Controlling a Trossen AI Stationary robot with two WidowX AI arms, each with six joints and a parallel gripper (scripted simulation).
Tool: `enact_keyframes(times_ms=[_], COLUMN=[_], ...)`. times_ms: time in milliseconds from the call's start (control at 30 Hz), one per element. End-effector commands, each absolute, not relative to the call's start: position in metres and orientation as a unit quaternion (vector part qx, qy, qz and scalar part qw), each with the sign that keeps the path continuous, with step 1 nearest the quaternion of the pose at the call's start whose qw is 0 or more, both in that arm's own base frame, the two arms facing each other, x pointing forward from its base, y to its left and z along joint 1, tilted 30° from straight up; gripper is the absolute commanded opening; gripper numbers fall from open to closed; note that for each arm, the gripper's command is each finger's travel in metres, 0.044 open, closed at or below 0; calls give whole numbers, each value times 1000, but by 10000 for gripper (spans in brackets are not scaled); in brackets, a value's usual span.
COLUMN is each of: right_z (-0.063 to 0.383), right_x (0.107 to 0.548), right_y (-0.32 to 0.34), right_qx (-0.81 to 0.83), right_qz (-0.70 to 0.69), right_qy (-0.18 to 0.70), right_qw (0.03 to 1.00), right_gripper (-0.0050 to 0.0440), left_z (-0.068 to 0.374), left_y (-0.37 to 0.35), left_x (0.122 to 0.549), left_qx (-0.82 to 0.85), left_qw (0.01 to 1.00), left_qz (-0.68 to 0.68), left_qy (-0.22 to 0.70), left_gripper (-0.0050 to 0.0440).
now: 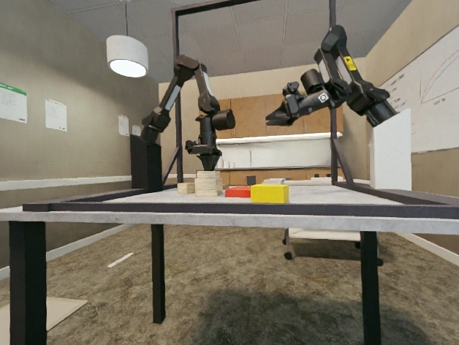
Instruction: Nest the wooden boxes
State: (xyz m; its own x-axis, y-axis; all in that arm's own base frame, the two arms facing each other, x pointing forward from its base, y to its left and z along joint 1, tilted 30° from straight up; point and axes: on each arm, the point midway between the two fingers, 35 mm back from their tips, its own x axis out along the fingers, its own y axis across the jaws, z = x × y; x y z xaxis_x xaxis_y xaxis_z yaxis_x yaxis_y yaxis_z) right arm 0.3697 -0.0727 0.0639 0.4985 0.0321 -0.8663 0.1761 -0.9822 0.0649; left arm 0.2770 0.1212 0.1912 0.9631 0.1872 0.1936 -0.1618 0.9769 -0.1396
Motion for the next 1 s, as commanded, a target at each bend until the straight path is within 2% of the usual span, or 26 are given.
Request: enact_keyframes(times_ms=[0,967], right_z=[68,47], right_x=[378,386], right_y=[-73,-72], right_qx=[868,868], right_qz=[-488,-487], right_qy=[57,58], right_qw=[76,76], right_gripper=[283,283], left_z=[192,192], left_y=[122,122], left_x=[277,277], left_qx=[-62,-62], left_qw=[989,989], left_qz=[89,89], left_qy=[-105,-105], left_gripper=[400,400])
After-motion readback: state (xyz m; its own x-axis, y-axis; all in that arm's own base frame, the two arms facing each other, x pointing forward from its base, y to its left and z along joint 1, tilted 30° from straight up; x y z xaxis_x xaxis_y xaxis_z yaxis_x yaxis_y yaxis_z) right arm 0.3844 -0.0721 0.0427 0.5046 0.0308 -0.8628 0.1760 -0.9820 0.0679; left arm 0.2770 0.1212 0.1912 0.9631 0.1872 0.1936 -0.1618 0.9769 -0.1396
